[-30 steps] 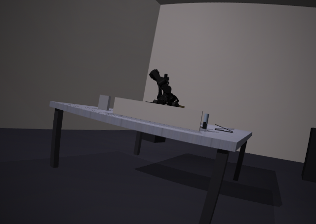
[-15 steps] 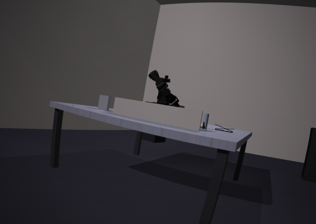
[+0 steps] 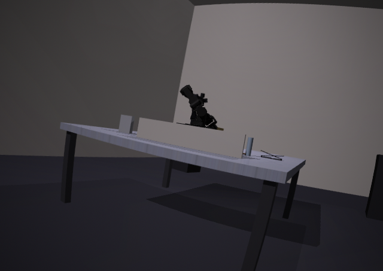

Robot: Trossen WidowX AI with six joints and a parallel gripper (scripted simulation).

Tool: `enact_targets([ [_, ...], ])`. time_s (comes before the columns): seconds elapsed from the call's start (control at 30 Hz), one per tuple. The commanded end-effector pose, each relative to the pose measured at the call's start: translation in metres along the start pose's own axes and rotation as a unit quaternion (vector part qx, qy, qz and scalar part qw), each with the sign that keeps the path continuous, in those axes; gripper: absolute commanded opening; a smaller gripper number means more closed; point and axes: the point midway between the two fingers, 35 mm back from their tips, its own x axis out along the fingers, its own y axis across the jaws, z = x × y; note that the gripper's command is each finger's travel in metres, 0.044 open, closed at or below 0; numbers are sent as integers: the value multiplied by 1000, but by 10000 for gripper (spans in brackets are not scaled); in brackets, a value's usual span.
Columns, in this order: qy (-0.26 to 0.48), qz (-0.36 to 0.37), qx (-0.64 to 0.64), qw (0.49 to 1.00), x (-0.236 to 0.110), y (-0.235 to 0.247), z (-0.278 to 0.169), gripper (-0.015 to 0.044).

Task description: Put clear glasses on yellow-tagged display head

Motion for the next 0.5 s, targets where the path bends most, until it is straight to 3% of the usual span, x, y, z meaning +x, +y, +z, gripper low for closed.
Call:
enact_targets([
  [0.0, 0, 0, 0, 1000, 0, 0, 0, 60],
  [0.3, 0, 0, 0, 1000, 0, 0, 0, 0],
  [0.47, 0, 0, 0, 1000, -1, 0, 0, 0],
])
